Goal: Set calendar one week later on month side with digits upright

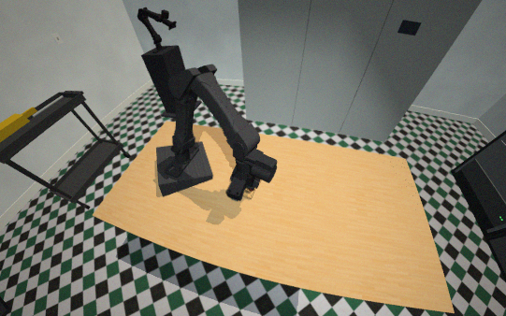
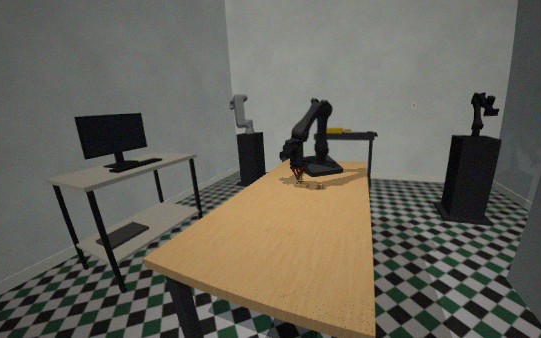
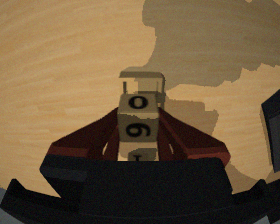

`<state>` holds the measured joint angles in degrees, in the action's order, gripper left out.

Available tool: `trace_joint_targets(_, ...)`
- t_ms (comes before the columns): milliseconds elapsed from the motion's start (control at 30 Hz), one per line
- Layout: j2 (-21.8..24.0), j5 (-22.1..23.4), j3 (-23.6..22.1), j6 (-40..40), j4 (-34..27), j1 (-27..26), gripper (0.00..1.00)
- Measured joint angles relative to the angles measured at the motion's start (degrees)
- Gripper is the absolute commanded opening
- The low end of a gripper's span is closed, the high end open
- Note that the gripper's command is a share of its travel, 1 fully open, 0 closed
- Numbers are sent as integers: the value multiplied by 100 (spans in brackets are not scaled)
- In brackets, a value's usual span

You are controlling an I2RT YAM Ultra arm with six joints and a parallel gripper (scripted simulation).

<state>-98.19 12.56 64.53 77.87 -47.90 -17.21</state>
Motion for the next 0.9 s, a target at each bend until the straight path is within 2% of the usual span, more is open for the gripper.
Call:
trace_joint_targets(167,374,4,575,-131,-671,-168,26)
trace_joint_targets(367,490,15,881,-238,-1233,-243,26)
trace_joint_targets(567,525,15,984,-289,-1528,-280,26)
trace_joint_targets(900,527,20,1016,-356,-1624,-293,26)
